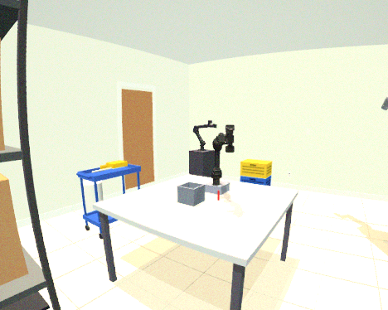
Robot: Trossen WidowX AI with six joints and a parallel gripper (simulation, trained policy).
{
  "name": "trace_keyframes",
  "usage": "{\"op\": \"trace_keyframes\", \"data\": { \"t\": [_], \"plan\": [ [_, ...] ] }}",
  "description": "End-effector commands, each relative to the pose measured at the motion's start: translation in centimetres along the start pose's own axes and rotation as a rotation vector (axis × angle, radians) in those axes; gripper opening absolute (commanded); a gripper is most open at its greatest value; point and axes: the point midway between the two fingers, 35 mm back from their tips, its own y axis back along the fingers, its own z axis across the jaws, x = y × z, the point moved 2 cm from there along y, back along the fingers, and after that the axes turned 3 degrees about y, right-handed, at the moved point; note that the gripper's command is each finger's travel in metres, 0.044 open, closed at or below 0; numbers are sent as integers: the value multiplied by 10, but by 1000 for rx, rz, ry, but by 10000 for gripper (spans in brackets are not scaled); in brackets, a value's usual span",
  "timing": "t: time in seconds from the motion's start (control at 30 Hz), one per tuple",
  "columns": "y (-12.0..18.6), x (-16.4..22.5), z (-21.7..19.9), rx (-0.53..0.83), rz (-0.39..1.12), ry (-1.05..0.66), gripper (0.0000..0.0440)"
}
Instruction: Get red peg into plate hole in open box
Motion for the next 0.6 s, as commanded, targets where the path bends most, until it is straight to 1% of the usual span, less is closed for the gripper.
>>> {"op": "trace_keyframes", "data": {
  "t": [0.0,0.27,0.57],
  "plan": [
    [4,-19,-31,128,3,17,440],
    [25,-58,-89,386,-3,42,440],
    [65,-90,-141,656,3,32,440]
  ]
}}
